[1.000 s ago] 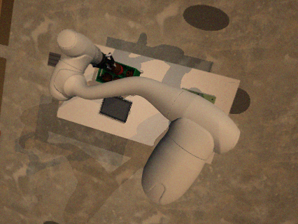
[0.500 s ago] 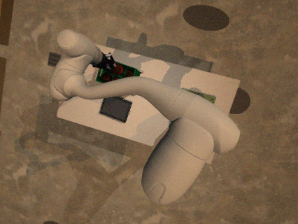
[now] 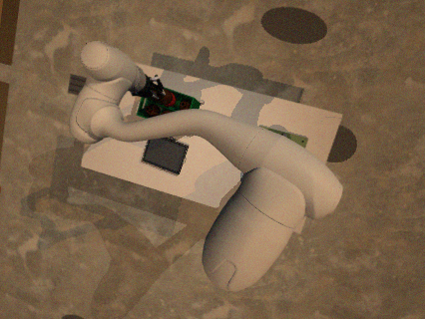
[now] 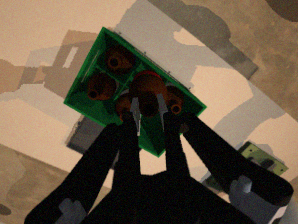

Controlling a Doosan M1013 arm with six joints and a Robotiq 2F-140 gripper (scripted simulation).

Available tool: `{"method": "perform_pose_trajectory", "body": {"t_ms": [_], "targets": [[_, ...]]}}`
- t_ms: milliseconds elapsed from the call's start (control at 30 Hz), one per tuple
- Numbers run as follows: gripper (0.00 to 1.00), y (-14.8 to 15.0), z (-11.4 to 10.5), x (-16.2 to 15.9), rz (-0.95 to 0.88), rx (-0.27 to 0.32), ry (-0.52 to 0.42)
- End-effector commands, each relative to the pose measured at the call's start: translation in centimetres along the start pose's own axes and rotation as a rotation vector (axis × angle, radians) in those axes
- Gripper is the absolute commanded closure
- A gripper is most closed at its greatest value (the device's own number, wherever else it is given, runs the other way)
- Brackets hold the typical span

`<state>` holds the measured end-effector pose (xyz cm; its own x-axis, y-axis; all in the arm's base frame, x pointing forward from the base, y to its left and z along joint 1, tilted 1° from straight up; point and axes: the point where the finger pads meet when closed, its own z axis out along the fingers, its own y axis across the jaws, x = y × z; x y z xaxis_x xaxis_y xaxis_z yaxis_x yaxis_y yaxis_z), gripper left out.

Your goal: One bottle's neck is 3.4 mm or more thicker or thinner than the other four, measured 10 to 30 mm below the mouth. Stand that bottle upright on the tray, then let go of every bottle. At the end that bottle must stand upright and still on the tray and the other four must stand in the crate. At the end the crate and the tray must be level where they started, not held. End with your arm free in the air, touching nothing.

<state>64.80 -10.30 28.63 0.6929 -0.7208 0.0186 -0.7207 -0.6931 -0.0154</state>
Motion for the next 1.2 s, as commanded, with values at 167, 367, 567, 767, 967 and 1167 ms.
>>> {"method": "perform_pose_trajectory", "body": {"t_ms": [167,367,567,767,967,1167], "targets": [[1.0,0.0,-0.6,0.0,0.0,0.0,0.0],[1.0,0.0,-1.2,0.0,0.0,0.0,0.0],[1.0,0.0,-1.8,0.0,0.0,0.0,0.0],[1.0,0.0,-2.5,0.0,0.0,0.0,0.0],[1.0,0.0,-3.0,0.0,0.0,0.0,0.0],[1.0,0.0,-3.4,0.0,0.0,0.0,0.0]]}}
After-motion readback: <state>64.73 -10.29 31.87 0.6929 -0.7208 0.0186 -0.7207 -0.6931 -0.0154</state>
